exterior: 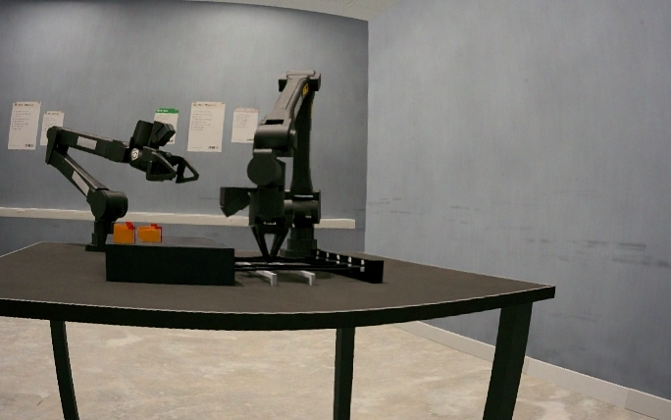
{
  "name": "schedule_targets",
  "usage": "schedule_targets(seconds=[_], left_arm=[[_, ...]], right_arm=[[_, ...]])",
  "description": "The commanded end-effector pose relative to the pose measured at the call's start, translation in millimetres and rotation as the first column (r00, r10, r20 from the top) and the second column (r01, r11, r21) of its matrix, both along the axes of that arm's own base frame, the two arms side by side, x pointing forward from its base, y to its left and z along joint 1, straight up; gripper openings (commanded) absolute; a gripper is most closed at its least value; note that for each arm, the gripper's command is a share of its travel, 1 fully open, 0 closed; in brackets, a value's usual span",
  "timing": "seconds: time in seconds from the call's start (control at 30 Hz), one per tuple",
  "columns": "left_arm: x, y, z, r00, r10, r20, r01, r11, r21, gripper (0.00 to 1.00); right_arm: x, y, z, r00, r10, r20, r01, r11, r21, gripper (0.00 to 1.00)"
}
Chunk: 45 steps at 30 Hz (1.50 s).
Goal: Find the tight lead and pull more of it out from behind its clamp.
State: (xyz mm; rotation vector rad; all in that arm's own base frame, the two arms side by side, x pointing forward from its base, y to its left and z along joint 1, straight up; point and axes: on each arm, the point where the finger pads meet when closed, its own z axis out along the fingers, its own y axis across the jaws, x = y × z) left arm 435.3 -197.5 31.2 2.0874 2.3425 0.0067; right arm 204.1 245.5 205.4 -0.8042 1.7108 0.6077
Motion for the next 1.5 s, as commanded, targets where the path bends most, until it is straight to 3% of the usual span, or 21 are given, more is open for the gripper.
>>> schedule_targets(seconds=[0.0, 0.3, 0.43, 0.73, 0.8, 0.83, 1.03, 1.07, 1.23, 1.3, 1.47], left_arm=[[18, -8, 30, 0.999, -0.002, 0.053, 0.003, 1.0, -0.027, 0.0], [19, -9, 40, 0.998, -0.001, 0.06, 0.003, 1.0, -0.03, 0.0], [12, -6, 28, 1.0, -0.002, 0.011, 0.002, 1.0, -0.008, 0.0], [12, -6, 28, 1.0, -0.002, 0.011, 0.002, 1.0, -0.008, 0.0], [12, -6, 28, 1.0, -0.002, 0.011, 0.002, 1.0, -0.008, 0.23], [12, -6, 28, 1.0, -0.002, 0.011, 0.002, 1.0, -0.008, 0.28], [2, 5, 38, 0.977, 0.209, 0.048, -0.206, 0.976, -0.071, 0.96], [1, 5, 45, 0.961, 0.271, 0.061, -0.264, 0.959, -0.105, 1.0], [-1, 6, 73, 0.873, 0.479, 0.091, -0.448, 0.861, -0.241, 1.0], [-1, 6, 73, 0.873, 0.479, 0.091, -0.448, 0.861, -0.241, 1.0], [-6, 1, 103, 0.733, 0.675, 0.08, -0.6, 0.698, -0.391, 1.0]], right_arm=[[1, 2, 4, 1.0, 0.0, -0.001, 0.0, 1.0, 0.0, 1.0], [1, 2, 4, 1.0, 0.0, -0.001, 0.0, 1.0, 0.0, 1.0], [1, 2, 4, 1.0, 0.0, -0.001, 0.0, 1.0, 0.0, 1.0], [1, 2, 4, 1.0, 0.0, -0.001, 0.0, 1.0, 0.0, 1.0], [1, 2, 4, 1.0, 0.0, -0.001, 0.0, 1.0, 0.0, 1.0], [1, 2, 4, 1.0, 0.0, -0.001, 0.0, 1.0, 0.0, 1.0], [1, 2, 4, 1.0, 0.0, -0.001, 0.0, 1.0, 0.0, 1.0], [1, 2, 4, 1.0, 0.0, -0.001, 0.0, 1.0, 0.0, 1.0], [1, 2, 4, 1.0, 0.0, -0.001, 0.0, 1.0, 0.0, 1.0], [1, 2, 4, 1.0, 0.0, -0.001, 0.0, 1.0, 0.0, 1.0], [1, 2, 4, 1.0, 0.0, -0.001, 0.0, 1.0, 0.0, 1.0]])
